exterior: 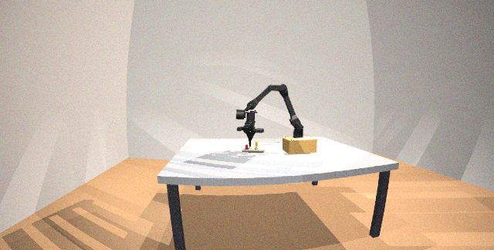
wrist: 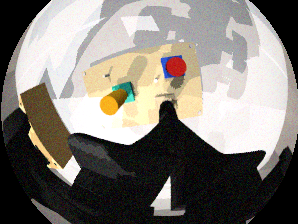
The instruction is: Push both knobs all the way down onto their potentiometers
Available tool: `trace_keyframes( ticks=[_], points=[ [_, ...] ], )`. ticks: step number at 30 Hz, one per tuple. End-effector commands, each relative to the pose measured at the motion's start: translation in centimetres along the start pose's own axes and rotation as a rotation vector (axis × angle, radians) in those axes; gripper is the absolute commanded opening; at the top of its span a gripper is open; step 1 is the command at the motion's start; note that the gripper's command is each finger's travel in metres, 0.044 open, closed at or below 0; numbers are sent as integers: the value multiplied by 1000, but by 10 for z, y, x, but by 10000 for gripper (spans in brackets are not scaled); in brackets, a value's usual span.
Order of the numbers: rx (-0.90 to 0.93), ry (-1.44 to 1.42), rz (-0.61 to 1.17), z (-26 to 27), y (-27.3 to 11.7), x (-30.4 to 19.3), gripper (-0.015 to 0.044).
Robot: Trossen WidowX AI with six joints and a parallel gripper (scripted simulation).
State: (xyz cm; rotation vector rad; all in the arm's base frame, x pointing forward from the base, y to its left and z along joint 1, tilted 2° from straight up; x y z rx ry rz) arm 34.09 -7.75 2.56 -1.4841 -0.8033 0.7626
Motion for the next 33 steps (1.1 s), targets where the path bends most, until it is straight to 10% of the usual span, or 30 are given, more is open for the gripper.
trace_keyframes(
  ticks=[1,33],
  points=[
    [13,-2,8,-2,18,0,0],
    [13,-2,8,-3,-4,0,0]
  ],
)
Point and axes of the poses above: the point midway between the two fingers, 35 mm back from their tips, its own y axis out along the fingers, its own z axis across the jaws, x = y × z, the point moved 1 cm from there along -y, back along the fingers, and after that the axes turned 9 degrees about -y, right-handed, at the moved point
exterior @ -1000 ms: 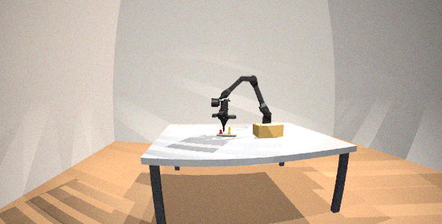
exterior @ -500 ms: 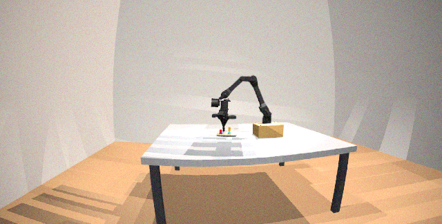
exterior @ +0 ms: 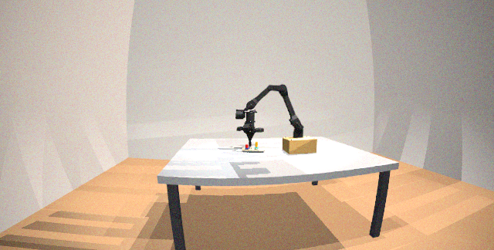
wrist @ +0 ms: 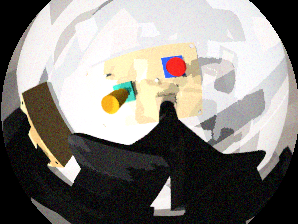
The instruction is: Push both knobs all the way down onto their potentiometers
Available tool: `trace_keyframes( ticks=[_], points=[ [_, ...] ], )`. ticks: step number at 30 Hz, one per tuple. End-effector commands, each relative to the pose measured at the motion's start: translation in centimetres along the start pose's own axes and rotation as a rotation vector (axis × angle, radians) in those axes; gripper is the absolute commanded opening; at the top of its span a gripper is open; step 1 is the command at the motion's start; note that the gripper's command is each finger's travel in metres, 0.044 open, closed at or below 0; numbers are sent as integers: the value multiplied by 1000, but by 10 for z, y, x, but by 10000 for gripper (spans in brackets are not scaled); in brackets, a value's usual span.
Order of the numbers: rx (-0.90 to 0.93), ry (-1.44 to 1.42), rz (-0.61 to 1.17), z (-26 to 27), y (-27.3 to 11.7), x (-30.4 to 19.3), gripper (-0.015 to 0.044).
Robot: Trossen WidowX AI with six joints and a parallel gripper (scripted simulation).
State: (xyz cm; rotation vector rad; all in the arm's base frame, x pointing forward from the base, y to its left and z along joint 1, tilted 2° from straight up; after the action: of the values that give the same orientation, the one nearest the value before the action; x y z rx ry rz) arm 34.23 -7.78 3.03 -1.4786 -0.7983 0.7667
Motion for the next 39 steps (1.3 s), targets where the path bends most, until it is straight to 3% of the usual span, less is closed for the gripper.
trace_keyframes(
  ticks=[1,15,24,32,39],
  points=[
    [5,-2,5,-1,-1,0,0],
    [5,-2,5,-1,-19,0,0],
    [12,-1,5,2,-14,0,236],
    [15,-2,6,87,-40,-18,440],
    [18,-2,8,159,-38,-40,440]
  ],
)
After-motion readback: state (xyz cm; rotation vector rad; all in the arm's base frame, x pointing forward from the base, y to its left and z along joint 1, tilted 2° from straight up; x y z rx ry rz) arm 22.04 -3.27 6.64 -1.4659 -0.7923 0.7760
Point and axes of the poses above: the point midway between the two fingers, 35 mm back from their tips, its own y axis out along the fingers, its own z axis across the jaws, x = y × z, the point moved 1 cm from there along -y, back along the fingers, and after that the axes turned 9 degrees about -y, right-handed, at the moved point
